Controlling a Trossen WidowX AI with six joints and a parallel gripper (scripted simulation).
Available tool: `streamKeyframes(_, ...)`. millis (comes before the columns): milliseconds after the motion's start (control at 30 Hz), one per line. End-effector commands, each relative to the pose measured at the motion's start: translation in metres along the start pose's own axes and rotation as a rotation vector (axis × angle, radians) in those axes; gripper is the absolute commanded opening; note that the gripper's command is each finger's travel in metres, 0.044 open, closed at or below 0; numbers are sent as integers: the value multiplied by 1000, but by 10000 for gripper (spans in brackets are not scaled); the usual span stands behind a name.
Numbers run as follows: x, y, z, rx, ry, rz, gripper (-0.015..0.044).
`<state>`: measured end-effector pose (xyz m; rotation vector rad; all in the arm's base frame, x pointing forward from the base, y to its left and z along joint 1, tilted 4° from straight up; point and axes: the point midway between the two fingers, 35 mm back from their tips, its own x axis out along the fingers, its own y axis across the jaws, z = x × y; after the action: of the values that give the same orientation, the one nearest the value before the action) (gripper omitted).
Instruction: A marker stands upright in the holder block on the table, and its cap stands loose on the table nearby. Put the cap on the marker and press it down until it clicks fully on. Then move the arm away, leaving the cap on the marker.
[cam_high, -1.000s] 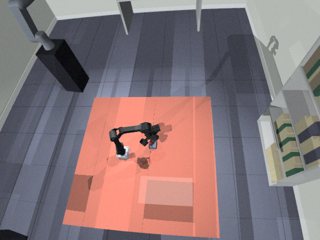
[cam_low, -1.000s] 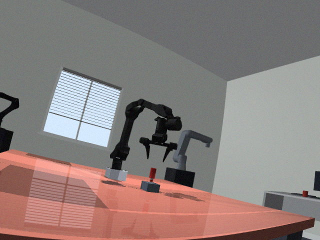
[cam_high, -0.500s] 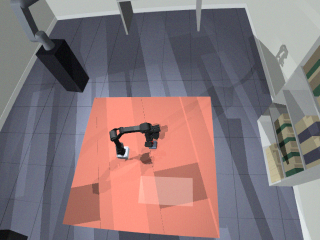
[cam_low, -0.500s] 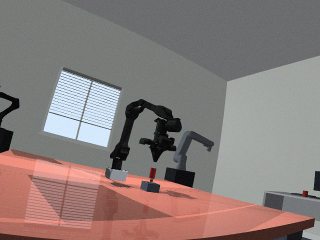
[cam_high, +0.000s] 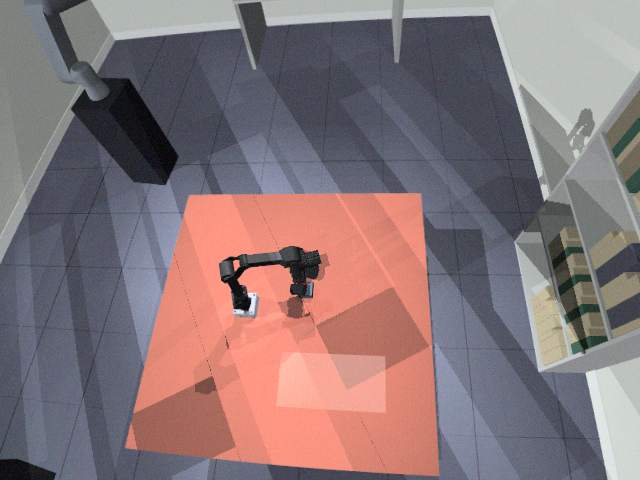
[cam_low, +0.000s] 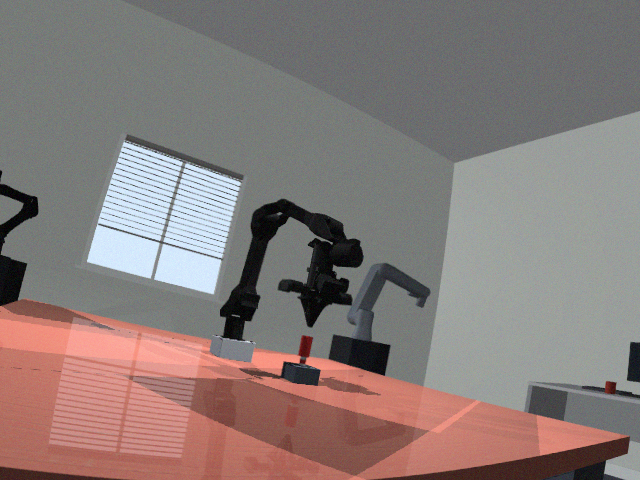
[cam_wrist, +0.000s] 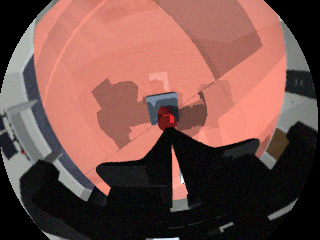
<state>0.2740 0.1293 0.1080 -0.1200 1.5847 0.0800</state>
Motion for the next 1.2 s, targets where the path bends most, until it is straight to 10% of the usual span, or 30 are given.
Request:
streamKeyframes(0, 7, 0, -1, -4, 5, 1, 0)
streamKeyframes(833, 29, 0, 0, 0, -2, 1, 0)
streamKeyframes(1167, -60, 1, 0, -1, 2, 6, 0)
